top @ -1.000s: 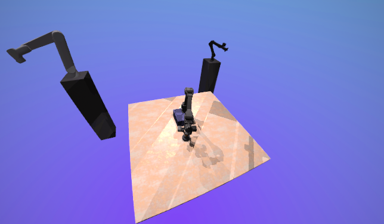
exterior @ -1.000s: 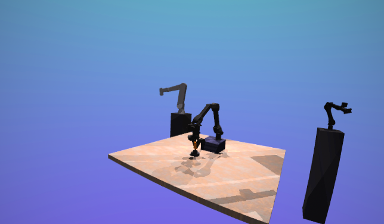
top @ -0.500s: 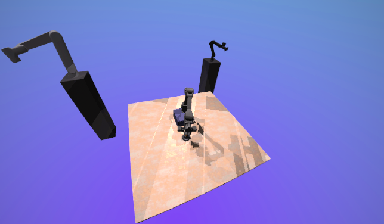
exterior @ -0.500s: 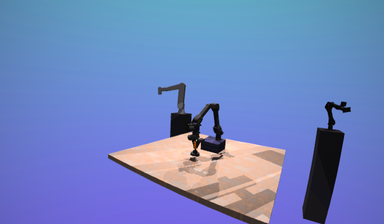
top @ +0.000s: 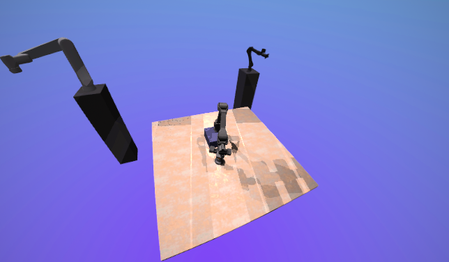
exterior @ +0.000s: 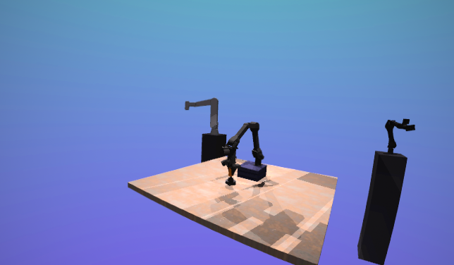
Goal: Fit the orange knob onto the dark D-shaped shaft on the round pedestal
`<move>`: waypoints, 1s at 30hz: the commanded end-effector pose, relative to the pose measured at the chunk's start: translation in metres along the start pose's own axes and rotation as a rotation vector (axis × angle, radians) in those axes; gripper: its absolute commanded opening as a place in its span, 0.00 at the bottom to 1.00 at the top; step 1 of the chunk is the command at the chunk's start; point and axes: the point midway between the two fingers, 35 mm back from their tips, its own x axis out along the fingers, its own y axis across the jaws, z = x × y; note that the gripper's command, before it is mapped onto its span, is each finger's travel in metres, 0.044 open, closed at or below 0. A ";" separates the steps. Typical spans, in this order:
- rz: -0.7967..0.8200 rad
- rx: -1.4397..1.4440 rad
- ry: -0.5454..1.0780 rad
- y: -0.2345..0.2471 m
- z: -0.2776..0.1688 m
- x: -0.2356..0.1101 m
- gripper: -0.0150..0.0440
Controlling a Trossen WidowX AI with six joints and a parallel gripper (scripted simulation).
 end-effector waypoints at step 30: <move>-0.001 0.094 -0.002 0.001 0.002 -0.004 0.25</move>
